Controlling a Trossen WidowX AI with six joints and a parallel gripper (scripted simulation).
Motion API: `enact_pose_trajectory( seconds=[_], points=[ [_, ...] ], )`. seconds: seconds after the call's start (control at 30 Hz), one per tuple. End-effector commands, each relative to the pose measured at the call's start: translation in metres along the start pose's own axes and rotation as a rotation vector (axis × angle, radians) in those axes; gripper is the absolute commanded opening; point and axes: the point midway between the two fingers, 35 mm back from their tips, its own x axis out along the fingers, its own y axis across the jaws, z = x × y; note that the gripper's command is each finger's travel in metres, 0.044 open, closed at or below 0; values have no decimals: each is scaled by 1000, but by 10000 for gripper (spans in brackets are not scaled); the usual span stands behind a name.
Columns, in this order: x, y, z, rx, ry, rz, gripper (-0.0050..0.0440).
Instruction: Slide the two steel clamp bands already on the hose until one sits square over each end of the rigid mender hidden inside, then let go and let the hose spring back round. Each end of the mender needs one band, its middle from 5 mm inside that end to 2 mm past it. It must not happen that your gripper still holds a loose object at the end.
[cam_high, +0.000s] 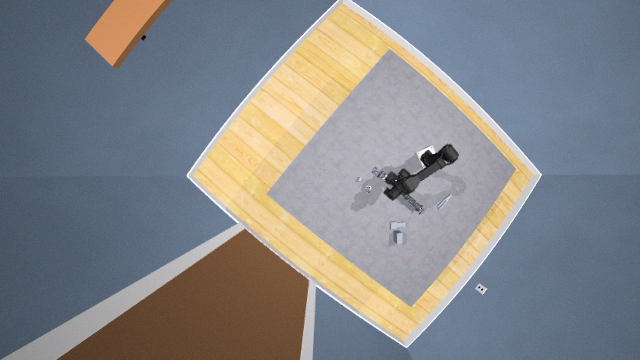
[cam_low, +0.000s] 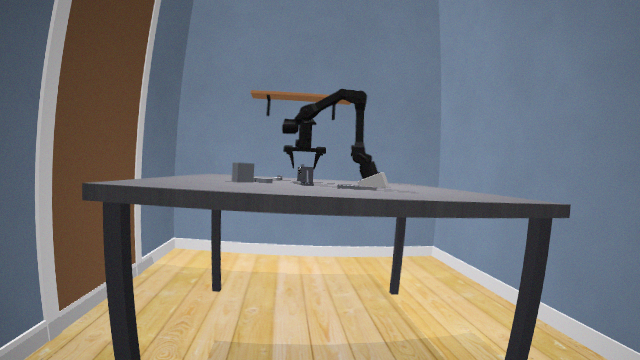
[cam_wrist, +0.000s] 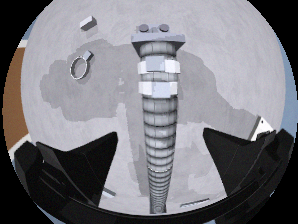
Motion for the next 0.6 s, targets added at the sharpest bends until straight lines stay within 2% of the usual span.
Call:
enact_pose_trajectory(
  seconds=[0.0,0.27,0.4,0.57],
  points=[
    [-2,1,1,0,3,8,440],
    [0,1,1,0,3,8,440],
    [40,1,1,0,3,8,440],
    [43,1,0,0,3,8,440]
  ],
)
